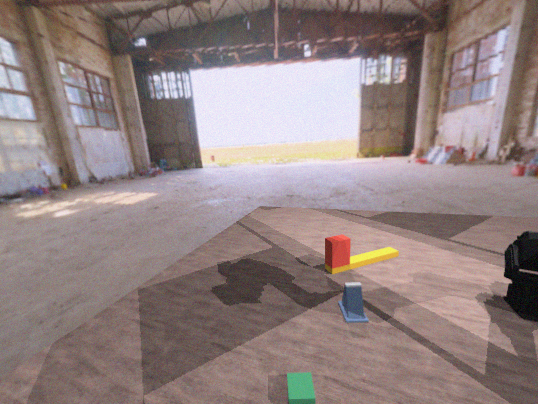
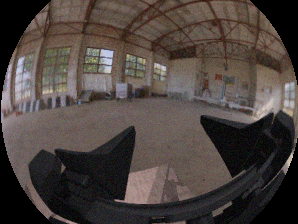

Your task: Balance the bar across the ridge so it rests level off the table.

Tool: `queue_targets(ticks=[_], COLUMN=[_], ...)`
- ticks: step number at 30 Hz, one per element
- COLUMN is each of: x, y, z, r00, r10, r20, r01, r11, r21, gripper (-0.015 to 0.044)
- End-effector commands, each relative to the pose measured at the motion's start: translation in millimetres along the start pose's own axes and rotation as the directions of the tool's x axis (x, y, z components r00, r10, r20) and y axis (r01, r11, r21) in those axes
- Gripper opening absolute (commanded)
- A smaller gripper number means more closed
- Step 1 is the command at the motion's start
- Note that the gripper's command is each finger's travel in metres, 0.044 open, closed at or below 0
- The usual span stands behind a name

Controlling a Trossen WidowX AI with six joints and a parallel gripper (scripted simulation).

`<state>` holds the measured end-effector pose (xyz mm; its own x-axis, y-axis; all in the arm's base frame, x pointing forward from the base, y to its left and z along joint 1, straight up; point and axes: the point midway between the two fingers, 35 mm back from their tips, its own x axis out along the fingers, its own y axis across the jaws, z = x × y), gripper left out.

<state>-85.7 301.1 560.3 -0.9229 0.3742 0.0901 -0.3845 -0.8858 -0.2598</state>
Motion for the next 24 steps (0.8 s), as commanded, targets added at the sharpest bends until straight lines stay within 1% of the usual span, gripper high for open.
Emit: queue_targets(ticks=[1,3,4,13,24], x=[0.3,2.6,4.2,12.4,6.3], y=[0.6,5.6,9.4,46.6,104.0], z=[0.9,7.7,12.9,59.7,120.1], r00=[1.0,1.0,1.0,0.992,0.956], r10=[0.0,0.002,0.004,0.026,0.065], r20=[0.001,0.014,0.023,0.123,0.285], r01=[0.0,-0.003,-0.005,-0.035,-0.113], r11=[1.0,1.0,1.0,0.997,0.982], r21=[0.001,0.009,0.015,0.075,0.154], gripper=[0.0374,0.0321,0.0315,0.0315,0.0315])
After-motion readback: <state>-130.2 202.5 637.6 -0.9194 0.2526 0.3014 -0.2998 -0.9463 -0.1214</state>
